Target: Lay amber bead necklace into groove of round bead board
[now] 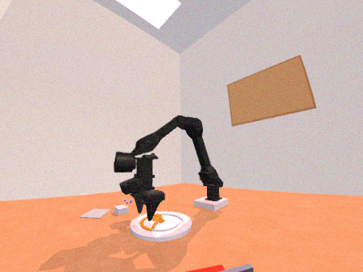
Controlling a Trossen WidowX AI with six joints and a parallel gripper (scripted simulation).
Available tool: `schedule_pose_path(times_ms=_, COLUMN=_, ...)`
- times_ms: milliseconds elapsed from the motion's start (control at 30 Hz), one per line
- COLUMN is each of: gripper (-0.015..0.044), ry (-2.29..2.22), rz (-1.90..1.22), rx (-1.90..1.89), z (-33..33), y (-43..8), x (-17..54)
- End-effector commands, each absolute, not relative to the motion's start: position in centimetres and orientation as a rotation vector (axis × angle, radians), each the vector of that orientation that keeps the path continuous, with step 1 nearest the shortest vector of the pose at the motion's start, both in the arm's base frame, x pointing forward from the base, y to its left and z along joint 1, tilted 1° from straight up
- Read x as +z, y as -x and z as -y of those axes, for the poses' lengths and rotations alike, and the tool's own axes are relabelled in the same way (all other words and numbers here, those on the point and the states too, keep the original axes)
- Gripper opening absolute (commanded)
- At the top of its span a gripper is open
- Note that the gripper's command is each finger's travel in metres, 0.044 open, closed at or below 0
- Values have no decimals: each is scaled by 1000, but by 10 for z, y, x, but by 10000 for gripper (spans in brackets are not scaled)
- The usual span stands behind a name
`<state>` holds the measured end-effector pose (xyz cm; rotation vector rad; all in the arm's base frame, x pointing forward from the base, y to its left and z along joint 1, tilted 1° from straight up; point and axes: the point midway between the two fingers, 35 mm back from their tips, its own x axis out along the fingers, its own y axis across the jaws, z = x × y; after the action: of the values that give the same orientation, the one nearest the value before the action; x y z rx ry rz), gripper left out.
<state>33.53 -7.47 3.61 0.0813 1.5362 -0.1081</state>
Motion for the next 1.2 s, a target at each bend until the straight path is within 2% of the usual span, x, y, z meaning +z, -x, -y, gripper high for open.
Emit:
schedule_pose_path(times_ms=0, gripper=440, ry=-78, rz=-1536, rx=-102, z=75, y=-335, x=39)
schedule_pose_path(times_ms=533, gripper=440, ry=-78, rz=-1536, rx=-102, z=75, y=-335, x=39)
schedule_pose_path(times_ms=800, gripper=230, ry=-547, rz=-1463, rx=-554, z=67, y=-325, x=67)
schedule_pose_path(times_ms=933, gripper=125, ry=-595, rz=-1450, rx=-601, z=66, y=-324, x=70)
schedule_pose_path(times_ms=1167, gripper=120, ry=-595, rz=-1450, rx=-601, z=66, y=-324, x=70)
